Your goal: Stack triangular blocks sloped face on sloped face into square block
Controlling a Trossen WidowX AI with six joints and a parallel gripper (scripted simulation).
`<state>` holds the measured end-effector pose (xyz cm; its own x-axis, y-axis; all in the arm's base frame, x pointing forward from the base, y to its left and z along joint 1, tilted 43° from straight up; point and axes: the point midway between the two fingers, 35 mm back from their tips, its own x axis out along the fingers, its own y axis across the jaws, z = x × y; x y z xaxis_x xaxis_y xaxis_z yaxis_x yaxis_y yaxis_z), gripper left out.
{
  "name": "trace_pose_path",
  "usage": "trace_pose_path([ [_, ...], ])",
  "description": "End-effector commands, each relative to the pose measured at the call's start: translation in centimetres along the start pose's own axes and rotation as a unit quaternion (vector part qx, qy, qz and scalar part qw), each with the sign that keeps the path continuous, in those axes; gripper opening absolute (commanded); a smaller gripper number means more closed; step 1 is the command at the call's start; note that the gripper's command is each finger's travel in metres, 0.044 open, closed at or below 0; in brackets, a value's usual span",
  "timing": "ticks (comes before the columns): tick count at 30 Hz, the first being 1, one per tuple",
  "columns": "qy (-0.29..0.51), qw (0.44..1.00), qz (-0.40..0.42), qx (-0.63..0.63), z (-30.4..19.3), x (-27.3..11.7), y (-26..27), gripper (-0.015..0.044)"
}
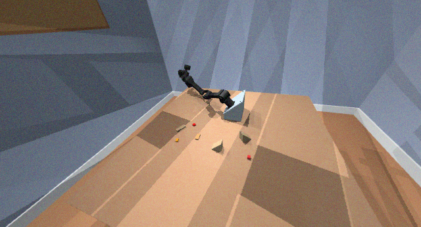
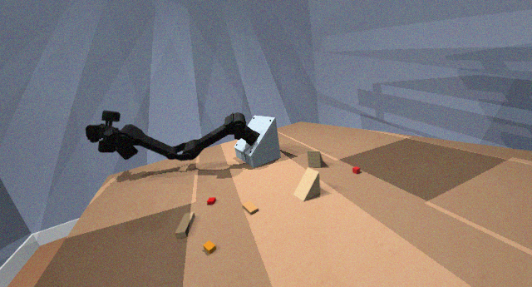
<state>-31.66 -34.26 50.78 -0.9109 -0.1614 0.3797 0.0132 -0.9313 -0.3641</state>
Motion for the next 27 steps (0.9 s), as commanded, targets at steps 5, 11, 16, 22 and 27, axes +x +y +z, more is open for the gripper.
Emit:
trace_pose_path([
  [5,-0.051,0.998,-0.032,0.006,3.6,-0.4,-4.8,0.044],
  [11,-0.121,0.988,-0.09,0.005,8.5,-2.2,-12.3,0.044],
  [16,-0.178,0.972,-0.152,-0.003,12.1,-5.0,-19.2,0.044],
  [22,-0.243,0.939,-0.243,-0.009,15.6,-9.4,-27.7,0.044],
  [27,-0.285,0.9,-0.33,-0.018,17.5,-14.4,-34.7,0.044],
])
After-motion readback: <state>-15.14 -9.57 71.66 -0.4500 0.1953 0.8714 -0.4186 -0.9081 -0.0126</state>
